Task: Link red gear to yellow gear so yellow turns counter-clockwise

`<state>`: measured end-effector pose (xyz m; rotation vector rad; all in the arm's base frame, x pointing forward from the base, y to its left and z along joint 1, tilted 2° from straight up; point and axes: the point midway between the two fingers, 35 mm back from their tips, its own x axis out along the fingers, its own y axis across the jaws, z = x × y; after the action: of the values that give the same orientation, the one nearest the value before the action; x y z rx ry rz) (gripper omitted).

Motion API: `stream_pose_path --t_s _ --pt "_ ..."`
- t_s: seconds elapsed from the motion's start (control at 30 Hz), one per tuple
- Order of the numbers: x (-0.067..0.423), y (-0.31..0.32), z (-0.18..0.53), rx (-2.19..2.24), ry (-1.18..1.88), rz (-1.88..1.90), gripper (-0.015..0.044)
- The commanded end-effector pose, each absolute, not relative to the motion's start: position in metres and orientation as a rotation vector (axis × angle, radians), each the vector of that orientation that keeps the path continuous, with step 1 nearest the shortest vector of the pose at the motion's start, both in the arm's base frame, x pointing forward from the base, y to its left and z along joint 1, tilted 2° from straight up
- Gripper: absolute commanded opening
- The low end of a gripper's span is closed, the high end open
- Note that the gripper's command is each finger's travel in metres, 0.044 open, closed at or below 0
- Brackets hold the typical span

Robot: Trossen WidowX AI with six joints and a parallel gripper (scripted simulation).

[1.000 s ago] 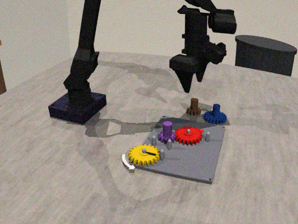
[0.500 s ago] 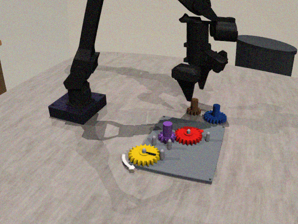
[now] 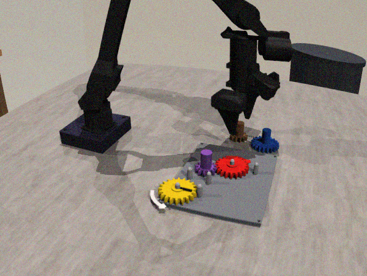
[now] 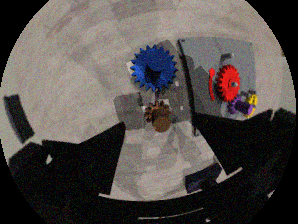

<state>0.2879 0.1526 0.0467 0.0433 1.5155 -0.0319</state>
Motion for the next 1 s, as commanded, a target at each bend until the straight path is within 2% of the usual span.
stream_pose_path --t_s 0.0,0.07,0.53,0.77,0.8,0.97 --pt "0.2866 0.1517 0.0430 0.037 1.521 -0.031 0.0440" --pt "0.2866 0.1517 0.0430 0.037 1.521 -0.031 0.0440" --pt "0.2866 0.1517 0.0430 0.037 1.521 -0.031 0.0072" --pt "0.2866 0.1517 0.0430 0.037 1.521 -0.031 0.0026" --pt "0.2866 0.1517 0.0430 0.037 1.521 -0.031 0.0000" --pt "0.2881 0.1525 0.0507 0.037 1.520 -0.031 0.0000"
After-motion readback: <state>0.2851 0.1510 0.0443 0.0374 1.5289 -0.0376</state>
